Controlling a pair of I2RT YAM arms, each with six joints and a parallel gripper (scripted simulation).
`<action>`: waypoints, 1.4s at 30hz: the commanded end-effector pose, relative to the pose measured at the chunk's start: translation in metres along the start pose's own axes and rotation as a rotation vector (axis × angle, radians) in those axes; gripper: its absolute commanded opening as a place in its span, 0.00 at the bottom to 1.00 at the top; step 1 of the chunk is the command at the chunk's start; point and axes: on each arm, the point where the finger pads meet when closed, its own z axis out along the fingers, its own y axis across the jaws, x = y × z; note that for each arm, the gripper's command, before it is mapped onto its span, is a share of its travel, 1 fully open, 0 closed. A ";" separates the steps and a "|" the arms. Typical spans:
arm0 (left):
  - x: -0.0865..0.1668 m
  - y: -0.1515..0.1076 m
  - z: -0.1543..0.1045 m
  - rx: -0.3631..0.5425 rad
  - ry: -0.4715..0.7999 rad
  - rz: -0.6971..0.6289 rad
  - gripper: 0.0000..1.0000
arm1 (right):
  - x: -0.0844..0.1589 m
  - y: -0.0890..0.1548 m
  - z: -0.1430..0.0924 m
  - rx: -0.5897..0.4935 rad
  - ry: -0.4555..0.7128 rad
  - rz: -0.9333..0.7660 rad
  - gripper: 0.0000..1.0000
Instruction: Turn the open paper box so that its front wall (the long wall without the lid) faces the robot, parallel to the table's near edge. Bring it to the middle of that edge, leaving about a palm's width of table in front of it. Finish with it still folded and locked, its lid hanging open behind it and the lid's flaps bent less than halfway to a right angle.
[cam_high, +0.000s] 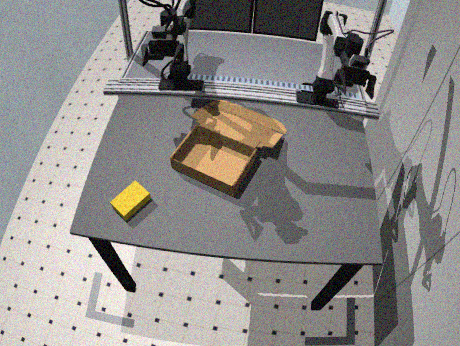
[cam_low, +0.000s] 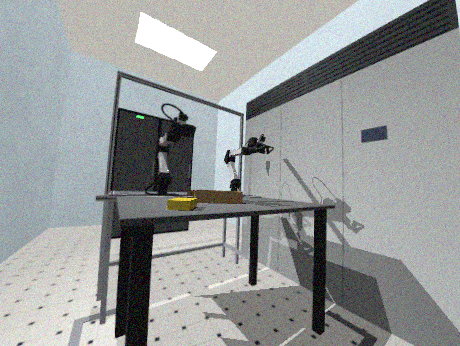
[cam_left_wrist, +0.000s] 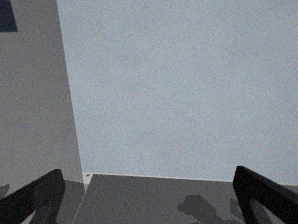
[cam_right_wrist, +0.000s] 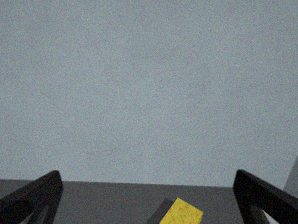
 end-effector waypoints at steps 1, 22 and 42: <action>-0.008 -0.001 -0.002 0.004 -0.020 0.001 1.00 | -0.006 -0.001 -0.002 0.004 -0.015 -0.001 1.00; 0.003 0.000 -0.004 -0.022 0.014 0.013 0.55 | 0.003 0.001 -0.008 0.003 0.034 0.007 1.00; 0.102 -0.142 -0.033 0.016 0.313 0.034 0.29 | 0.074 0.032 -0.218 -0.202 0.386 -0.013 1.00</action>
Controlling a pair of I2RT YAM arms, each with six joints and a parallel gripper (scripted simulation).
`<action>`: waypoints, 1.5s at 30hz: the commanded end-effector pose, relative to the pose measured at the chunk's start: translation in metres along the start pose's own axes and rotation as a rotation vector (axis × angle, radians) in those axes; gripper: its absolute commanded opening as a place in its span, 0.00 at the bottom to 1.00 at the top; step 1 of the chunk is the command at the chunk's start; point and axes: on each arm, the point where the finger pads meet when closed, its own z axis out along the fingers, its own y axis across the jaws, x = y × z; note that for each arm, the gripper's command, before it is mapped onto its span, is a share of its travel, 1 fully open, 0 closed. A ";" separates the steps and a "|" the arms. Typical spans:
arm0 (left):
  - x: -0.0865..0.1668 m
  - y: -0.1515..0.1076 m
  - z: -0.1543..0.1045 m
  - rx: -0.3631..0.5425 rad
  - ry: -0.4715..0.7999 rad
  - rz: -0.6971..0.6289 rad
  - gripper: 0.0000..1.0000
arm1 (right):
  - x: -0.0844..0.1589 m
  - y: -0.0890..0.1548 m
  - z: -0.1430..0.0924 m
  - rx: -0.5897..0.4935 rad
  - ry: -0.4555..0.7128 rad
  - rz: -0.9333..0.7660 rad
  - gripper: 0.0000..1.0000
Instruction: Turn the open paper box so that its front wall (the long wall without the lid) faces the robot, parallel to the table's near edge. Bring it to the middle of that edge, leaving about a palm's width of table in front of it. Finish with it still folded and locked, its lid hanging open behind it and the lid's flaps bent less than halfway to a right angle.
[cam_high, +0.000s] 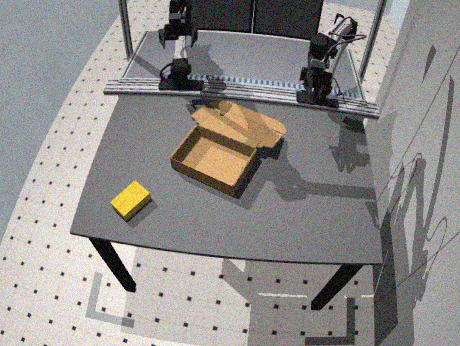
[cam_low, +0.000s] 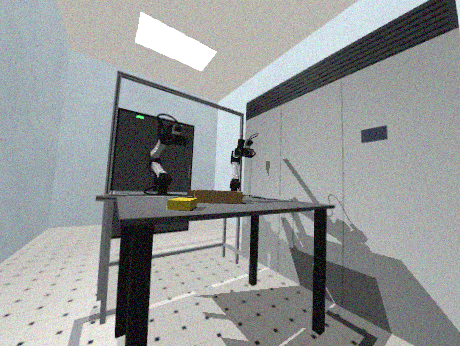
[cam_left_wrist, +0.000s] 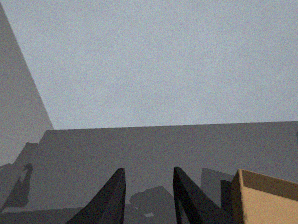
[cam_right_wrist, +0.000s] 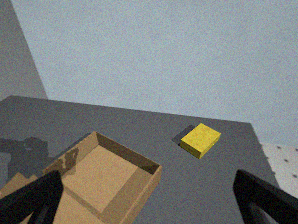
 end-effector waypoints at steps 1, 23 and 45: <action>0.038 -0.036 0.004 -0.052 0.139 -0.021 0.29 | 0.058 0.009 -0.057 -0.061 0.176 -0.008 1.00; 0.209 -0.316 0.002 0.214 0.648 0.188 0.29 | 0.143 -0.002 -0.147 -0.200 0.200 -0.045 1.00; 0.255 -0.397 0.015 0.273 0.744 0.206 0.29 | 0.142 -0.002 -0.147 -0.202 0.195 -0.047 1.00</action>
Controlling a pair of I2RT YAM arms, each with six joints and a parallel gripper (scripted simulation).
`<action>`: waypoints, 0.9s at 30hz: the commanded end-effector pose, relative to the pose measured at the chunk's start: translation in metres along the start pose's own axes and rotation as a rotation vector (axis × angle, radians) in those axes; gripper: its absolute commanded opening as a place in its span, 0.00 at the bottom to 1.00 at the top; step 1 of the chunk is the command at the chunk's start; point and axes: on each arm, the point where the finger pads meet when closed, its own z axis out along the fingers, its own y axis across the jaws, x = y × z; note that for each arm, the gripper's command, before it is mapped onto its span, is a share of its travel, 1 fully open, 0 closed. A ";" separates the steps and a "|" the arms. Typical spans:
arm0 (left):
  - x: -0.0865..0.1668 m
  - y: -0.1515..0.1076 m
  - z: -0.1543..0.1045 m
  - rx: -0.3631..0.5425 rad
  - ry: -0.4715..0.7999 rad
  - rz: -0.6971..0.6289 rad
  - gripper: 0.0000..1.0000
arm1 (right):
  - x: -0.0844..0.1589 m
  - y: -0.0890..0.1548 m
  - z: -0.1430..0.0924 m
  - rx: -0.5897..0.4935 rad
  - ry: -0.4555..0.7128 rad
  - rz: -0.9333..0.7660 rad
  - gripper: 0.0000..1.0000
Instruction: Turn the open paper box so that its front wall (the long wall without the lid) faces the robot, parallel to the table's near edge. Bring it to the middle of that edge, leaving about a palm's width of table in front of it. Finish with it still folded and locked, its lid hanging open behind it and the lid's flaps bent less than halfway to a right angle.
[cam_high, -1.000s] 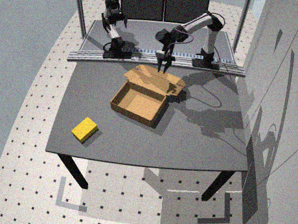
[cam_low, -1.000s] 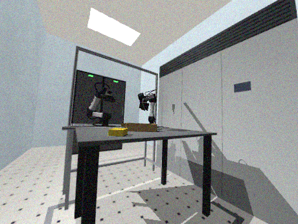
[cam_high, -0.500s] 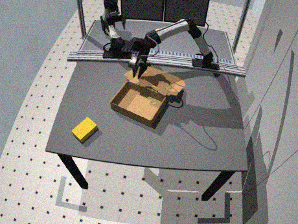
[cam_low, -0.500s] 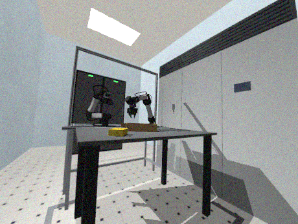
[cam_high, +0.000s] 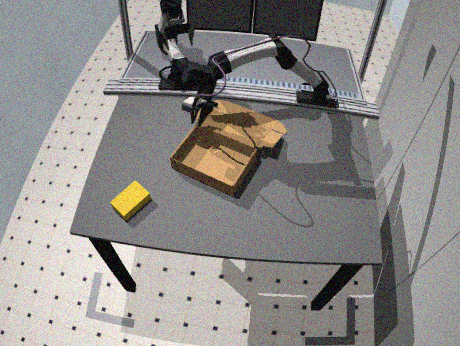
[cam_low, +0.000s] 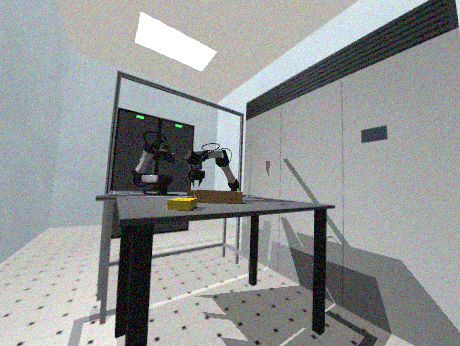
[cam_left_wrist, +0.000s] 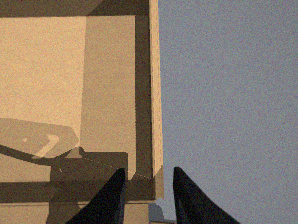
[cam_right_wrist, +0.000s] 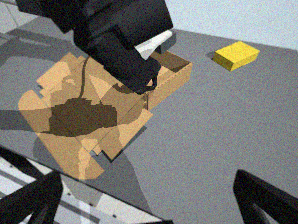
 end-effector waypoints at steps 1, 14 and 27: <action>-0.003 -0.007 0.001 0.016 0.008 -0.010 0.29 | -0.004 -0.002 -0.007 0.001 -0.032 0.003 1.00; -0.001 -0.008 0.022 0.012 0.013 -0.001 0.29 | -0.004 -0.002 -0.007 0.001 -0.032 0.003 1.00; -0.004 -0.011 0.040 0.016 0.006 -0.006 0.29 | -0.004 -0.002 -0.007 0.001 -0.032 0.003 1.00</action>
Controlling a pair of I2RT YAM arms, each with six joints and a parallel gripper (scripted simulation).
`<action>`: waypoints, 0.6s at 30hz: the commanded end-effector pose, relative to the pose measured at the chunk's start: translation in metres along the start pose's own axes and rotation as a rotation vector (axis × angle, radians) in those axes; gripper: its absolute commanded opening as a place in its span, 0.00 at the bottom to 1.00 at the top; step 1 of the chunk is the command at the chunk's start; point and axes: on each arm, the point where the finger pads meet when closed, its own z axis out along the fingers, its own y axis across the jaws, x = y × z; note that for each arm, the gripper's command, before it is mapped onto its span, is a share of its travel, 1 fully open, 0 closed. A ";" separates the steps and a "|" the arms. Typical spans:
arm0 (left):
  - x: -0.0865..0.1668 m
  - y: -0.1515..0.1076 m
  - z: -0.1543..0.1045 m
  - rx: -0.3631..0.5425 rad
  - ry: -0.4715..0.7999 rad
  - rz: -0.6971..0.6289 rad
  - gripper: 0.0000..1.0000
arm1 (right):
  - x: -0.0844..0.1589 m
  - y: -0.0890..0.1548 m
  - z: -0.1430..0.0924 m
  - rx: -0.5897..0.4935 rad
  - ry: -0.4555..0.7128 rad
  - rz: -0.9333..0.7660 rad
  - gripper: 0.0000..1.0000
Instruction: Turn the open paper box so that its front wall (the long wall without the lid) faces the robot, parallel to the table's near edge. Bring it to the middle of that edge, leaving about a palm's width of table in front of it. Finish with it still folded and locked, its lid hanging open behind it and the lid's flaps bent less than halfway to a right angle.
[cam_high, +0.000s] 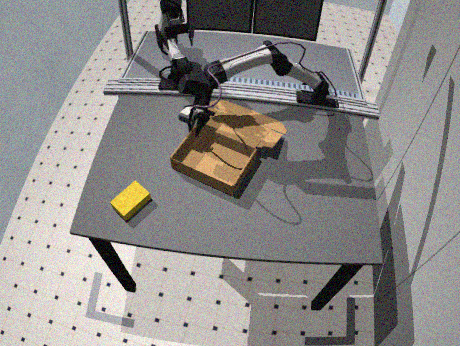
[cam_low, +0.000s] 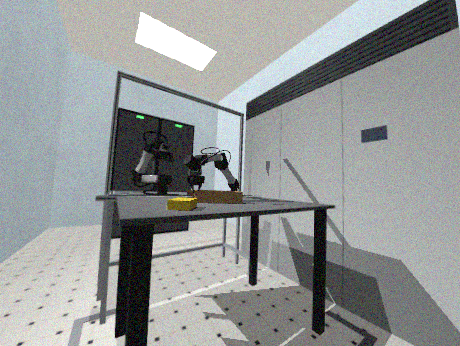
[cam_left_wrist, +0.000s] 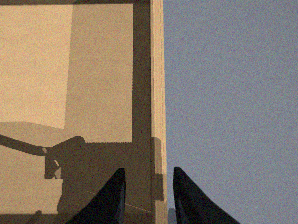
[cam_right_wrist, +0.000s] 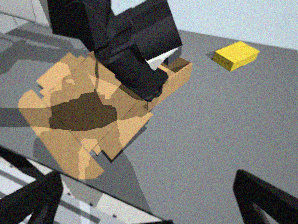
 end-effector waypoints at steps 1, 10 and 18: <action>-0.007 -0.010 0.003 0.032 -0.017 -0.001 0.29 | -0.004 -0.002 -0.007 0.001 -0.032 0.003 1.00; -0.007 -0.009 0.015 0.029 -0.017 -0.002 0.29 | -0.004 -0.002 -0.007 0.001 -0.032 0.003 1.00; -0.005 -0.010 0.026 0.028 -0.012 0.003 0.29 | -0.004 -0.002 -0.007 0.001 -0.032 0.003 1.00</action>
